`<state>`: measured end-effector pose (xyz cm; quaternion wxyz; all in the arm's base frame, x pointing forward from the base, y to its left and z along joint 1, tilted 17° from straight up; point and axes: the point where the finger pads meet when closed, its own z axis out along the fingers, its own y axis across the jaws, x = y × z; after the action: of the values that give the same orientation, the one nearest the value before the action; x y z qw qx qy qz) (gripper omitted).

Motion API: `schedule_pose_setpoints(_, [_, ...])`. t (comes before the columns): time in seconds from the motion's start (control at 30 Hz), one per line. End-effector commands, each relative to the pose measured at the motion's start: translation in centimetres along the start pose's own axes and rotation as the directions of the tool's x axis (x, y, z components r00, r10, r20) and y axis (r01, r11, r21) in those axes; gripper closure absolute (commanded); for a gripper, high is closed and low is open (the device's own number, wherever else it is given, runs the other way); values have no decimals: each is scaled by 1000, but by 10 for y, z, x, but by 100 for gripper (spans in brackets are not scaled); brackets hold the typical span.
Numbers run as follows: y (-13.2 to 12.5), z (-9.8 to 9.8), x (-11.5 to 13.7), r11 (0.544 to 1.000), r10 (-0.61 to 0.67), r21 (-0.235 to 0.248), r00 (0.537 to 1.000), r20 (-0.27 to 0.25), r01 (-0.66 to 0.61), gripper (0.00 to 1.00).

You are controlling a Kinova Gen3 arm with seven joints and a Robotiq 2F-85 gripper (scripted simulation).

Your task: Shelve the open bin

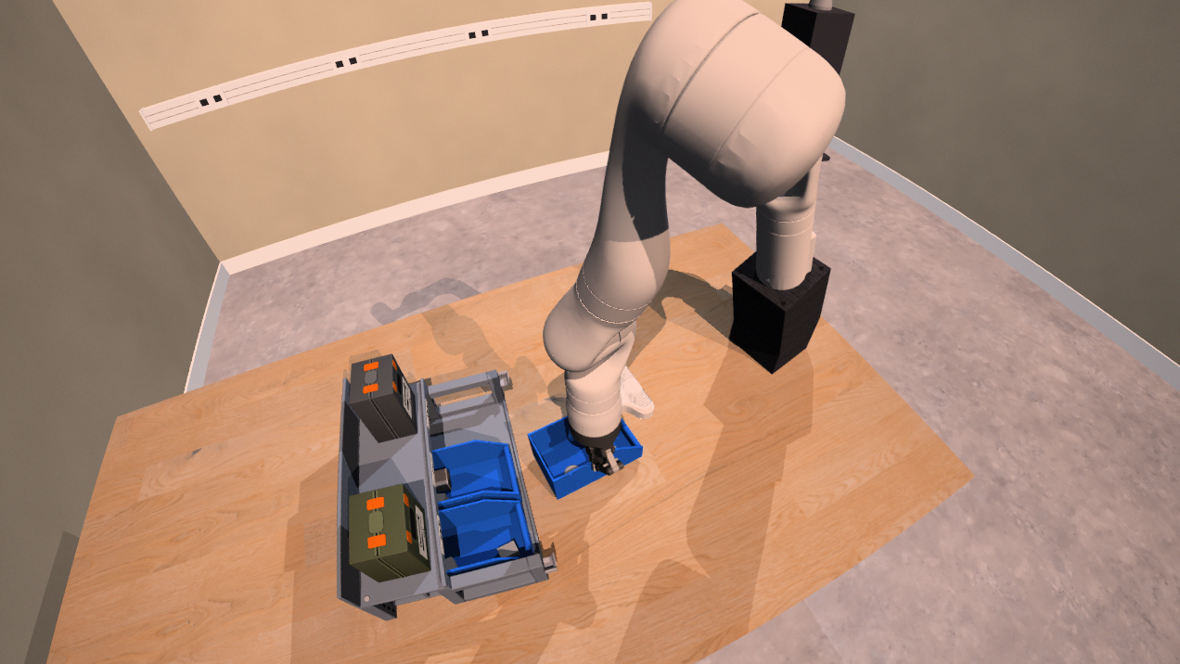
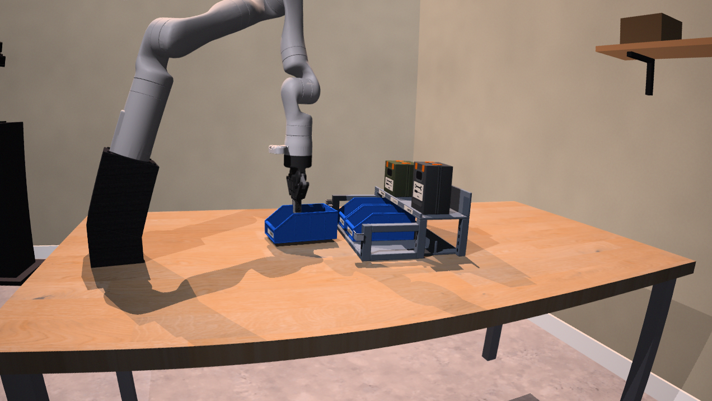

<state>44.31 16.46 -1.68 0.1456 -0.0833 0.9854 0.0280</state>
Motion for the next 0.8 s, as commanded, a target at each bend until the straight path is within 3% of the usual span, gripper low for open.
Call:
schedule_pose_setpoints(0.0, [1,-1,-1,1000,0,-1,1000,2,0,90])
schedule_pose_setpoints(0.2, [1,-1,-1,1000,0,-1,1000,2,0,90])
schedule_pose_setpoints(0.37, [1,-16,-1,1000,0,-1,1000,2,0,90])
schedule_pose_setpoints(0.77, [1,-16,-1,1000,0,-1,1000,2,0,90])
